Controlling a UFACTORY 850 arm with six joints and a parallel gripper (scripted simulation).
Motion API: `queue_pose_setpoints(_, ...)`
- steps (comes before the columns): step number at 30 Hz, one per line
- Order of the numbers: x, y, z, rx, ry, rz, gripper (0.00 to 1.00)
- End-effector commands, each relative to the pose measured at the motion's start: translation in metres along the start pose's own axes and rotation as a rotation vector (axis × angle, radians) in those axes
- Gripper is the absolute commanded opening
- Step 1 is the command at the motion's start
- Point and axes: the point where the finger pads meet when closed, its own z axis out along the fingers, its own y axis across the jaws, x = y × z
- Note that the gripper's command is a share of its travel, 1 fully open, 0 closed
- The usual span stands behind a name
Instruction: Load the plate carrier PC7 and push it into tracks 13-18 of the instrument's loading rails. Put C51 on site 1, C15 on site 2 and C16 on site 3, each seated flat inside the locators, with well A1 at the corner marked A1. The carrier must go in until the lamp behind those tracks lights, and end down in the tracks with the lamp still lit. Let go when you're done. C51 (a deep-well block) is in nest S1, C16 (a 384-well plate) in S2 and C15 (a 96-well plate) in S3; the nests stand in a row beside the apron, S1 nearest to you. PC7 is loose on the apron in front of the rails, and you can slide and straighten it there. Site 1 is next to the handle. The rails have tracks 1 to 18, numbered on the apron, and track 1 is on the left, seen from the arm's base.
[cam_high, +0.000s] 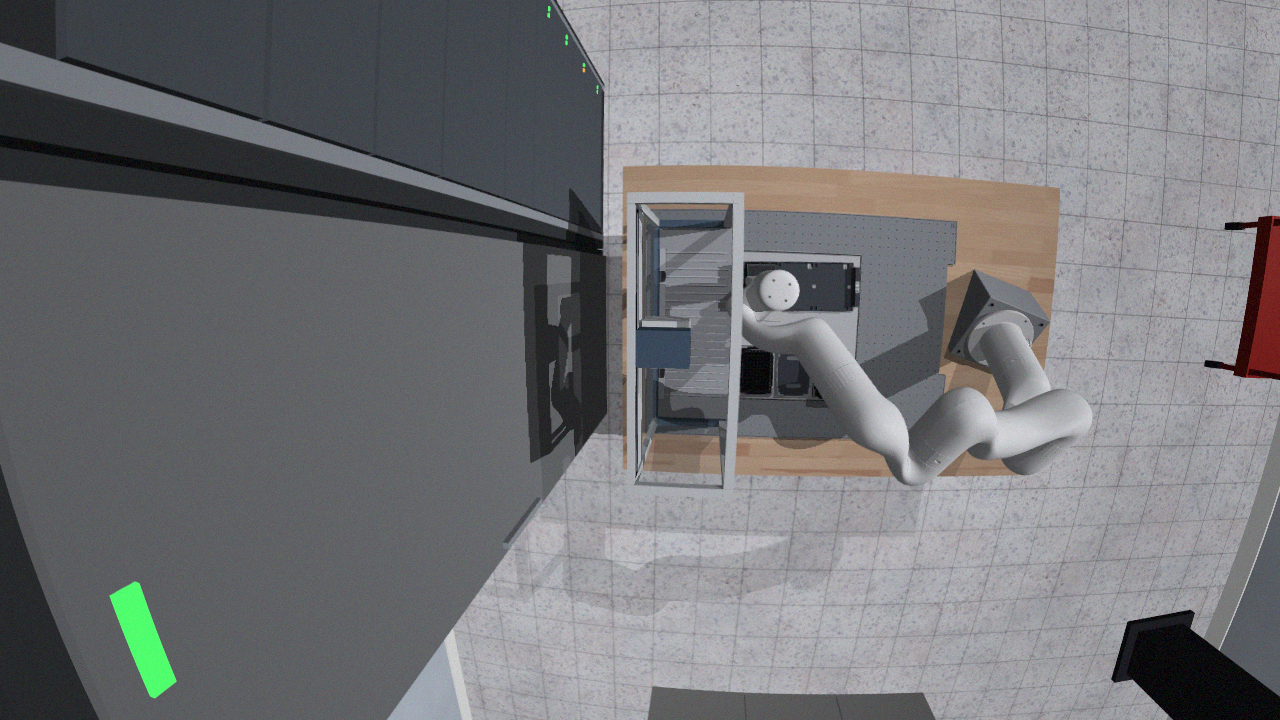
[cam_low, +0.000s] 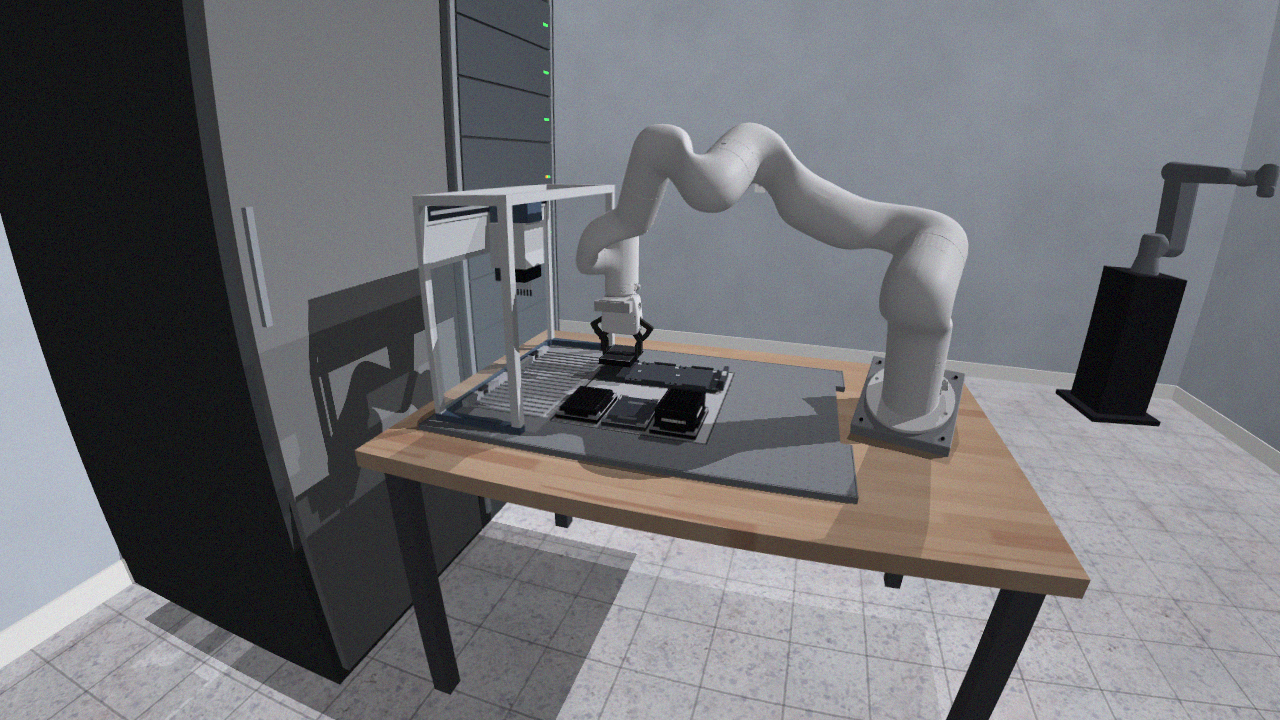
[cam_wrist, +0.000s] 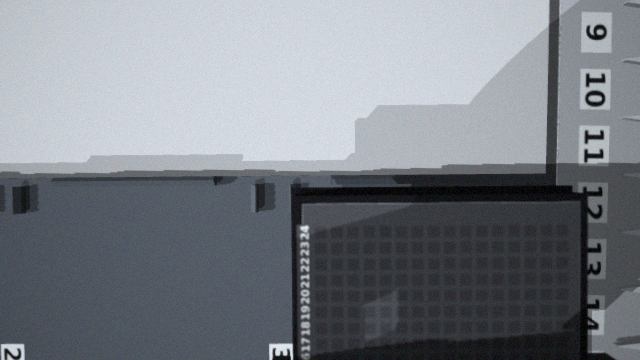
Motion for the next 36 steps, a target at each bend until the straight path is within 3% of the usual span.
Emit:
queue_pose_setpoints(1,0.000,0.001,0.008,-0.002,-0.001,0.000,0.00)
queue_pose_setpoints(7,0.000,0.001,0.017,-0.002,-0.001,0.000,0.00)
queue_pose_setpoints(36,0.000,0.001,0.021,-0.002,-0.001,0.000,0.00)
